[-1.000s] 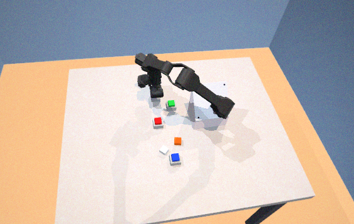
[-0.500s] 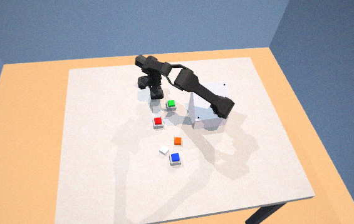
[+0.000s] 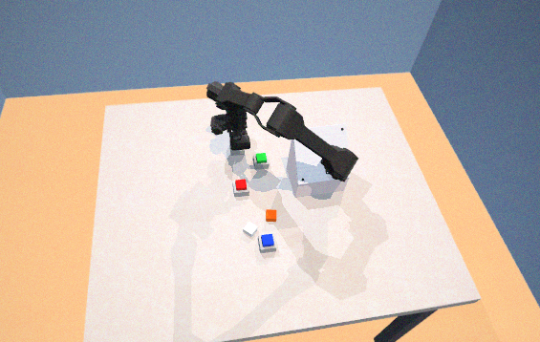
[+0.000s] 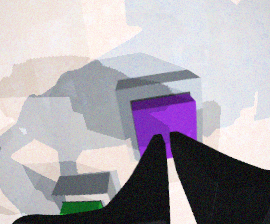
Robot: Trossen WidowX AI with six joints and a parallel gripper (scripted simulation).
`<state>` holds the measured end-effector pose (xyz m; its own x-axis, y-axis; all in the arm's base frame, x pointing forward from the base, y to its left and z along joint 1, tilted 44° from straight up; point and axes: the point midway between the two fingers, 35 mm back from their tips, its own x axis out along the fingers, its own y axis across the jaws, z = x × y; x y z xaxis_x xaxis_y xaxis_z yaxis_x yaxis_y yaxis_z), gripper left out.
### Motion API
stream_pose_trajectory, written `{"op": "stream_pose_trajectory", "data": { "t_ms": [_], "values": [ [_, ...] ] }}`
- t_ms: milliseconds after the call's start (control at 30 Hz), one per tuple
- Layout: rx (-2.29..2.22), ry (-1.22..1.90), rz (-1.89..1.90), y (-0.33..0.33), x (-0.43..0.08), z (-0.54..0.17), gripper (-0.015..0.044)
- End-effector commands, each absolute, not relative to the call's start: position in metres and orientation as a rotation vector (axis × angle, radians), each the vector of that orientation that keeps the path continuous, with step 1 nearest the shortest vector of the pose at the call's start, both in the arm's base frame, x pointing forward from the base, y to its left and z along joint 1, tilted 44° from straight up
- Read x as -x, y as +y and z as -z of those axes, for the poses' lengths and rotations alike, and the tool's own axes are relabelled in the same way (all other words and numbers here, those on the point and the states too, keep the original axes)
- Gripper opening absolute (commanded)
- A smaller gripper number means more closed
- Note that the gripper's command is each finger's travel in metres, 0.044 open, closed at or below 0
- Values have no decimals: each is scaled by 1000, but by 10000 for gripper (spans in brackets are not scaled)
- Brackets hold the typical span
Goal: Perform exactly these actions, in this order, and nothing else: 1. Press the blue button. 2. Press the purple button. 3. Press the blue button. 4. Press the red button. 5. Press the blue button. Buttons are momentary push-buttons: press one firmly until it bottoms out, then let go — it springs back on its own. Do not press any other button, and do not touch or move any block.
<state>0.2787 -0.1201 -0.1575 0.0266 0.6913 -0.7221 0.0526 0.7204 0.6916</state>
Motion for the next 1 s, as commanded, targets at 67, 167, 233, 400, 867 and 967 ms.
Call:
{"op": "stream_pose_trajectory", "data": {
  "t_ms": [67,167,233,400,867,967],
  "values": [
    [-635,1474,-542,-137,-279,142,20],
    [-634,1475,-540,-159,-279,121,20],
    [-634,1475,-540,-177,-277,100,20],
    [-634,1476,-540,-179,-277,97,20],
    [-605,1482,-481,-38,-324,-59,20],
    [-611,1477,-489,2,-314,-92,20]
  ]
}}
